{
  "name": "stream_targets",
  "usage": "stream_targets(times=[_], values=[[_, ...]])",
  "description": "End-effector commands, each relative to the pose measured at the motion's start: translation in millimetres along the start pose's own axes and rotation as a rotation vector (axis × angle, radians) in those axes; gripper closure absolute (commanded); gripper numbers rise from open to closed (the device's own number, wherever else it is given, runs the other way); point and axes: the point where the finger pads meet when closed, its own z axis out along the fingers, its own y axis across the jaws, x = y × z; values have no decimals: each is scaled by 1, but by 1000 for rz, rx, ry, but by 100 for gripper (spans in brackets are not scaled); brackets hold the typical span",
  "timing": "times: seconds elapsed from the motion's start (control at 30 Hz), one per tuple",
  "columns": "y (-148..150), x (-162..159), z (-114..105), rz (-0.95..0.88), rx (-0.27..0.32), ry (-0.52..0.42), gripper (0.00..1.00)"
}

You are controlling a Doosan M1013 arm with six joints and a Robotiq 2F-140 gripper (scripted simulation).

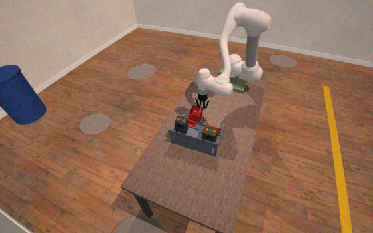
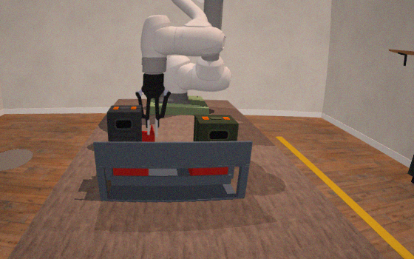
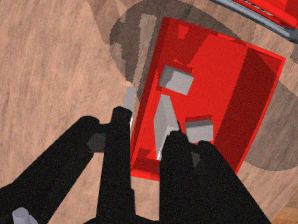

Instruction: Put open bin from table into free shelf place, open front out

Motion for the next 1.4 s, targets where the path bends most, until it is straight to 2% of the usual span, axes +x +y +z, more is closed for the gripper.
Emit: stream_targets(times=[0.0,0.53,0.57,1.37], values=[[0,0,0,0,0,0,85],[0,0,0,0,0,0,85],[0,0,0,0,0,0,100],[0,0,0,0,0,0,100]])
